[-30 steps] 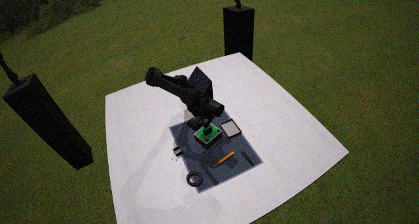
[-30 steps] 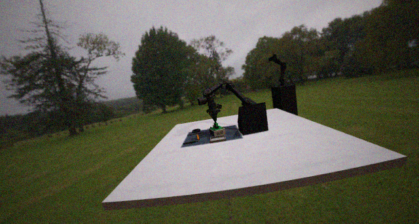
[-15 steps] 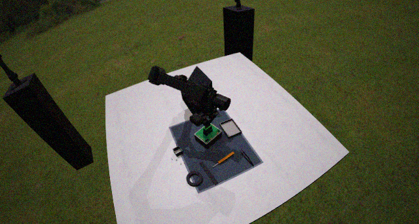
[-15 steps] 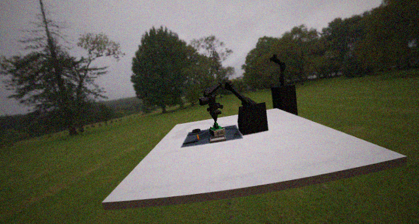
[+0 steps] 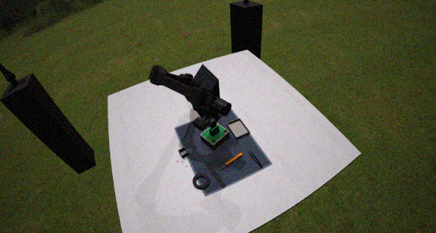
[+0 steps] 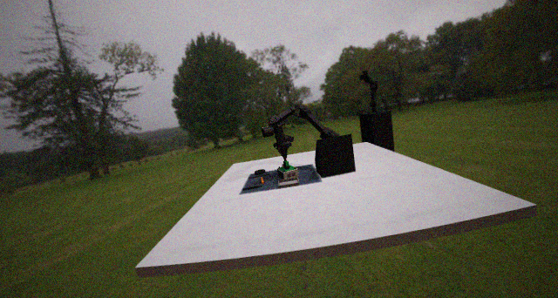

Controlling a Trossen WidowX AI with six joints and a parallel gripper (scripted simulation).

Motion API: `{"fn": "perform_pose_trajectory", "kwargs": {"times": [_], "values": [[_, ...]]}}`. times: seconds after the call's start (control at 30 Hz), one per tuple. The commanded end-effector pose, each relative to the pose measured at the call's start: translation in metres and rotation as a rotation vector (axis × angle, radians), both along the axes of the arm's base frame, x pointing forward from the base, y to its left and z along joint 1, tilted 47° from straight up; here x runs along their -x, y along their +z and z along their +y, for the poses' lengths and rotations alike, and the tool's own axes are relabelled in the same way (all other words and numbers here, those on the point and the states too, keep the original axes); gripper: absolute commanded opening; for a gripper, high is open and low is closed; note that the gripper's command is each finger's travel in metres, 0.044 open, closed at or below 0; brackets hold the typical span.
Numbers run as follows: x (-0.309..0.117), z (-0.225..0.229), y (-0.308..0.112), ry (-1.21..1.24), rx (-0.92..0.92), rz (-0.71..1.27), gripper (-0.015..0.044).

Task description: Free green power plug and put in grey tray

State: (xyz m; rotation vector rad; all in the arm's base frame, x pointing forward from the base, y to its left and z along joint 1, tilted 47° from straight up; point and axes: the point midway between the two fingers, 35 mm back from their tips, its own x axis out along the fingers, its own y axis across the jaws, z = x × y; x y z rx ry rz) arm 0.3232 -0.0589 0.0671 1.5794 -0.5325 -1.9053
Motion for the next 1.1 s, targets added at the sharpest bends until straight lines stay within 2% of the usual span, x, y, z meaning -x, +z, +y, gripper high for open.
{"fn": "perform_pose_trajectory", "kwargs": {"times": [0.0, 0.17, 0.5, 0.77, 1.07], "values": [[-0.003, 0.008, 0.011, 0.010, -0.045, -0.020, 0.0000], [-0.001, 0.016, 0.004, 0.036, 0.078, -0.029, 0.0000], [-0.002, 0.022, 0.009, 0.036, 0.078, -0.029, 0.0000], [0.000, 0.002, -0.009, 0.036, 0.079, -0.030, 0.0000], [0.000, 0.002, -0.009, 0.036, 0.079, -0.030, 0.0236]]}}
